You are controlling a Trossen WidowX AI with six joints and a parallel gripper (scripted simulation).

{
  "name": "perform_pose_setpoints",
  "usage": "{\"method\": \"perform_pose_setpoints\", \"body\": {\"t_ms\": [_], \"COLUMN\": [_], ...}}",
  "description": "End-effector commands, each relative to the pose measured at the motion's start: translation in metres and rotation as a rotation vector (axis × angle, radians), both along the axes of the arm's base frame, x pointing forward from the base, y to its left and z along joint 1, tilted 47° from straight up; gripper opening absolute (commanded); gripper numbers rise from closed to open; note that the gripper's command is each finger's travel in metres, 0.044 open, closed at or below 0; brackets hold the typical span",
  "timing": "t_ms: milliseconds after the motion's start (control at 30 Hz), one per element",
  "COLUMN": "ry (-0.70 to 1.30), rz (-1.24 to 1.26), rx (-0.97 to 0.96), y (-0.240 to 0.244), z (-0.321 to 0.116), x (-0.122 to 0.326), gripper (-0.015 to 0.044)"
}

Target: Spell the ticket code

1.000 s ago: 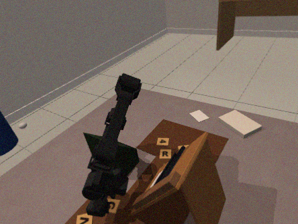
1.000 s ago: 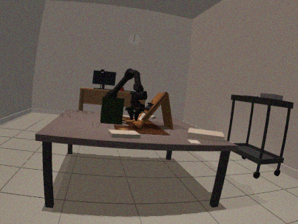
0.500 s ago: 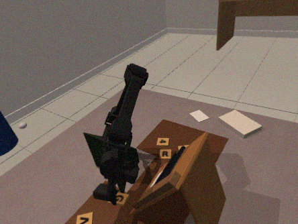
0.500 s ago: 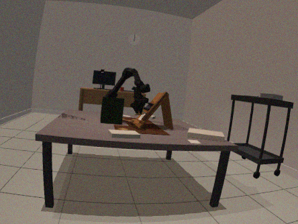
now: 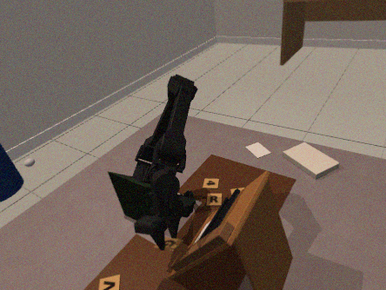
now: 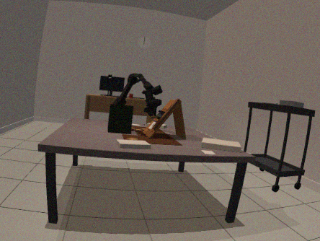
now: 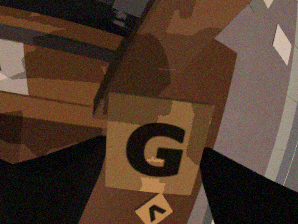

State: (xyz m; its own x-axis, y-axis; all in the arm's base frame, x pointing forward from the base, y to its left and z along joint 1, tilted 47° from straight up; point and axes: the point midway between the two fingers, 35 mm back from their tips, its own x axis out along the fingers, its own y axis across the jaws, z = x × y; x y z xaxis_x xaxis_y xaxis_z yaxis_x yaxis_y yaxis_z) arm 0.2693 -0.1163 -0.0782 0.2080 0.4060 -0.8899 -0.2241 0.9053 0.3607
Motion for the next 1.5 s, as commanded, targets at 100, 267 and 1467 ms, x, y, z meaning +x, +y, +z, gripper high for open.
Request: {"method": "perform_pose_setpoints", "body": {"t_ms": [100, 267, 1467], "ry": [-0.03, -0.097, -0.385], "rz": [-0.062, -0.051, -0.343], "rx": [-0.036, -0.076, 0.021], "y": [0.005, 0.008, 0.079], "z": [0.024, 0.044, 0.16], "x": [0.01, 0.022, 0.043], "gripper": [0.0, 0.0, 0.0]}}
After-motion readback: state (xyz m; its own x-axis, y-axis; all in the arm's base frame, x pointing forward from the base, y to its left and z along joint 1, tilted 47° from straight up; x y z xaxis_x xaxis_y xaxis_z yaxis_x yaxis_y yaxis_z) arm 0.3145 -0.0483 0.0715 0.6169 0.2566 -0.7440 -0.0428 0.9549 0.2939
